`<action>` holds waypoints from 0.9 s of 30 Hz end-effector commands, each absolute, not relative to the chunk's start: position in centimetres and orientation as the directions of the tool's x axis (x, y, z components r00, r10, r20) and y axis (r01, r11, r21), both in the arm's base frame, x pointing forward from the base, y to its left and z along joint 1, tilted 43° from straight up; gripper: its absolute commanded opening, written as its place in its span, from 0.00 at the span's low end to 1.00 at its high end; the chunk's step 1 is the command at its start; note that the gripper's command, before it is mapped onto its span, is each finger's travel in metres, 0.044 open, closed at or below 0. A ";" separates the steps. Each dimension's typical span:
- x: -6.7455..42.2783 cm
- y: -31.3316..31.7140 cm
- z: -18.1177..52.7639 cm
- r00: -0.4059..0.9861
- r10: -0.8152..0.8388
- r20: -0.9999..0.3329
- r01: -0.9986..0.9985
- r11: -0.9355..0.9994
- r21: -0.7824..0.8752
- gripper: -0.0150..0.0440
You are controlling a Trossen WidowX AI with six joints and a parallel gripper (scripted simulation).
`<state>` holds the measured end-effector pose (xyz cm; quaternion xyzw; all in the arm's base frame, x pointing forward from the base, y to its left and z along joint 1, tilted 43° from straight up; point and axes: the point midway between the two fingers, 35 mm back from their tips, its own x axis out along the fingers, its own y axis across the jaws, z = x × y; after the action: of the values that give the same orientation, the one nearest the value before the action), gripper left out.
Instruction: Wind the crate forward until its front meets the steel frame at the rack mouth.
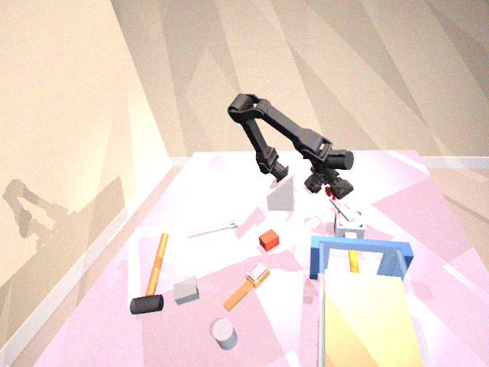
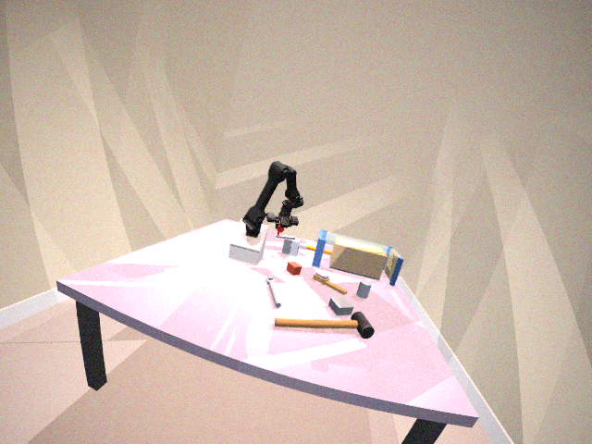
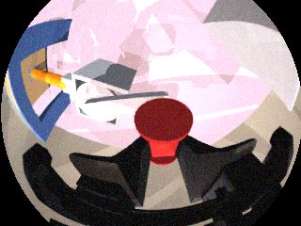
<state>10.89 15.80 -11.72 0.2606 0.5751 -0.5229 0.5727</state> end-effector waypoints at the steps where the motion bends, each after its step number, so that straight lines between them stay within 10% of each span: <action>1: 11.8 14.5 -11.1 -0.187 -0.326 -0.927 0.906 0.308 -0.291 0.25; 27: 14.7 12.5 -9.4 -0.186 -0.329 -0.926 0.906 0.307 -0.291 0.25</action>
<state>13.33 13.44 -9.75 0.2562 0.5770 -0.5250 0.5707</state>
